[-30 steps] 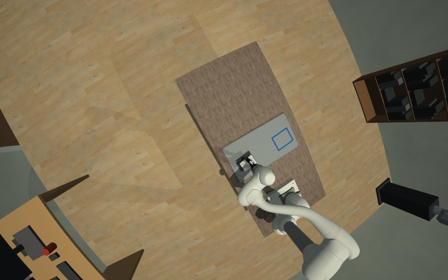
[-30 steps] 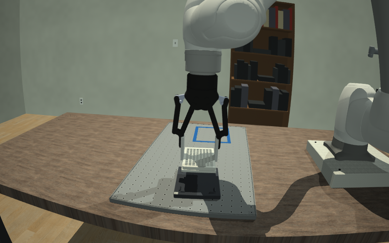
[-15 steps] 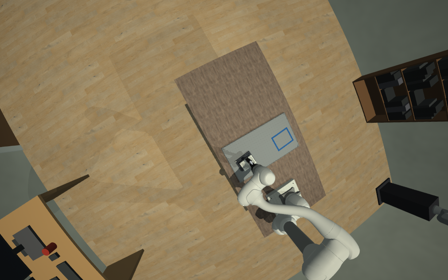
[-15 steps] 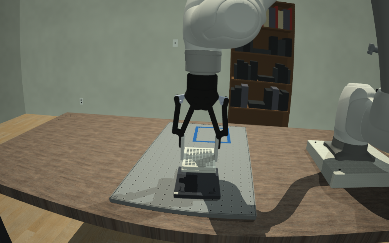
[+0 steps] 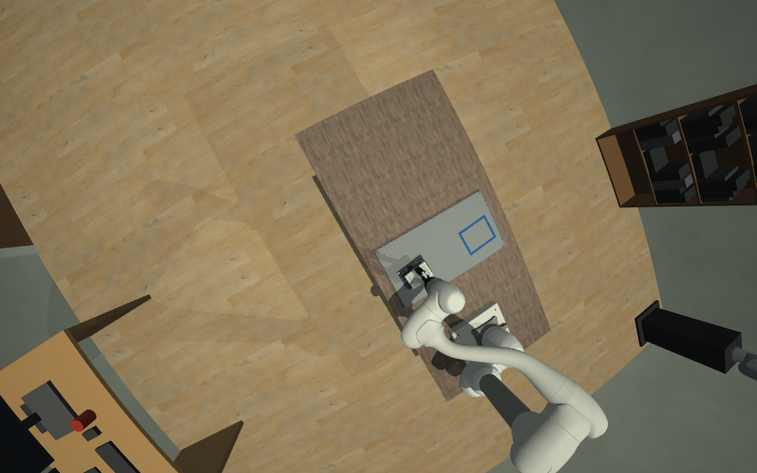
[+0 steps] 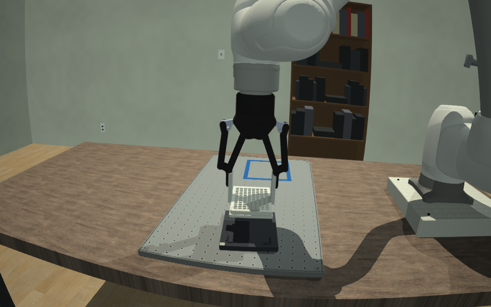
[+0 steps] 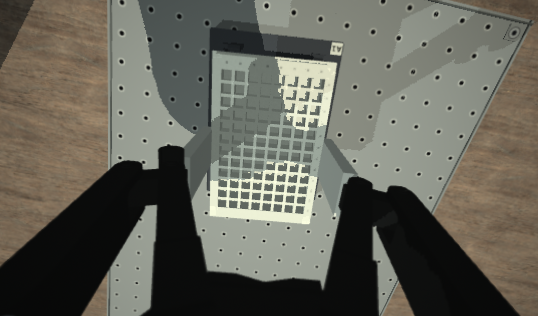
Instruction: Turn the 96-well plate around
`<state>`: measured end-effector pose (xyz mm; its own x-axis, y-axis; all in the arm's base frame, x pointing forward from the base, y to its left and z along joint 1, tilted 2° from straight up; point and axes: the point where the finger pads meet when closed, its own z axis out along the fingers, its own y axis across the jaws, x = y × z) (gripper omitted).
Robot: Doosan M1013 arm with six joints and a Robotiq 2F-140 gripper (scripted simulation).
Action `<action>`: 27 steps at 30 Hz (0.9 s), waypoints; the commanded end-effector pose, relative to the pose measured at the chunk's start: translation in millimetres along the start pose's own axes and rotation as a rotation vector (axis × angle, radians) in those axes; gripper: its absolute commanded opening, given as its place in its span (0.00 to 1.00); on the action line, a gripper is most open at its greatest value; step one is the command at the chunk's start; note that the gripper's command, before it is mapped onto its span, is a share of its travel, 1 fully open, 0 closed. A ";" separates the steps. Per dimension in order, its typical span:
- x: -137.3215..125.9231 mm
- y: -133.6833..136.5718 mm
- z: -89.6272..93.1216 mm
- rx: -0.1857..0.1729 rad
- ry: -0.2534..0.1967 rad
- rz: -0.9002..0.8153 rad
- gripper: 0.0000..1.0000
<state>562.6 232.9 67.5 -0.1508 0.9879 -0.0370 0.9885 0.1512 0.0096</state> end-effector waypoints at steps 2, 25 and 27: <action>2.7 0.2 0.6 0.004 0.004 -0.003 0.00; 3.4 1.1 12.2 0.004 0.004 -0.003 0.00; 3.4 1.0 15.6 0.004 0.004 -0.003 0.00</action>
<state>564.8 234.4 61.2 -0.1519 0.9877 -0.0366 0.9883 0.1524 0.0101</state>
